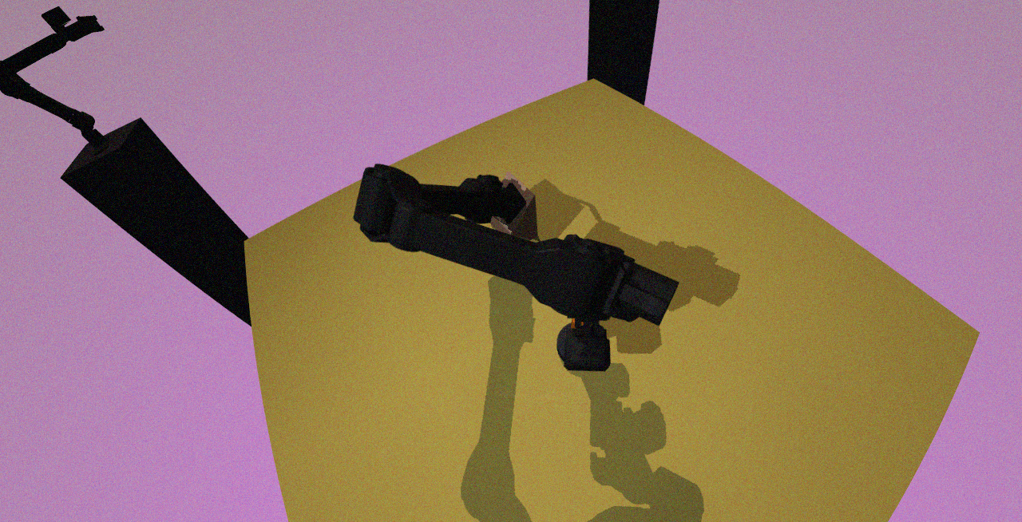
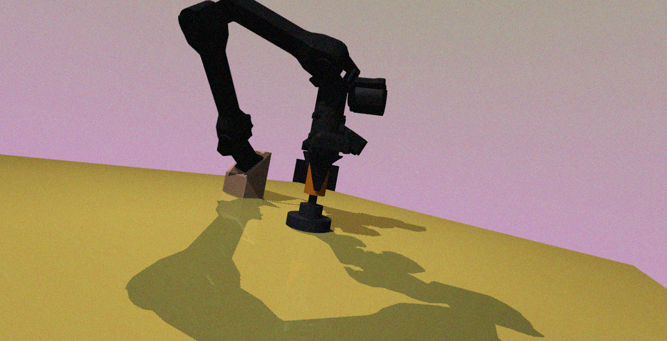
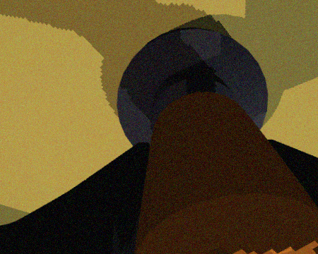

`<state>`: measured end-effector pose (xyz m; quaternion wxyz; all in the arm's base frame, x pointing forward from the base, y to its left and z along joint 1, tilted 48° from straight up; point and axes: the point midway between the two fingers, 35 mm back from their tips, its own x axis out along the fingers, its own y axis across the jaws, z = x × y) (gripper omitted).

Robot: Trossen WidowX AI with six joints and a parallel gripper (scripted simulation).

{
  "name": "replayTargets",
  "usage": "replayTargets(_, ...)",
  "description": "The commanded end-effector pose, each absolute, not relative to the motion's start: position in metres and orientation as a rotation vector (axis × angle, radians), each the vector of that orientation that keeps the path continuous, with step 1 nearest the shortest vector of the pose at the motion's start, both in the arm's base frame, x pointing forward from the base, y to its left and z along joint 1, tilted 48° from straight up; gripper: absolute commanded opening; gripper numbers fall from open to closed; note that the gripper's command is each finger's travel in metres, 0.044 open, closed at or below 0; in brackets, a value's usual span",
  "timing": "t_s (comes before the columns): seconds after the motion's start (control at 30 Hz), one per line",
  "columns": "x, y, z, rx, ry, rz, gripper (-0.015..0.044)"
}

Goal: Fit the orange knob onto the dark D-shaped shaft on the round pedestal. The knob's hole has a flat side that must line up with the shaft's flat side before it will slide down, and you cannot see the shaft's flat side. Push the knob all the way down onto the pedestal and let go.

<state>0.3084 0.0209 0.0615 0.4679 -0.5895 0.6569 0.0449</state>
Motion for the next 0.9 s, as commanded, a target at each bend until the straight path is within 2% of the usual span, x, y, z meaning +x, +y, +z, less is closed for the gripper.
replayTargets(0.0,0.3093,0.021,0.0612,-1.463,1.612,0.131,0.0)
replayTargets(0.87,0.3077,0.0213,0.0626,-1.463,1.612,0.131,0.0)
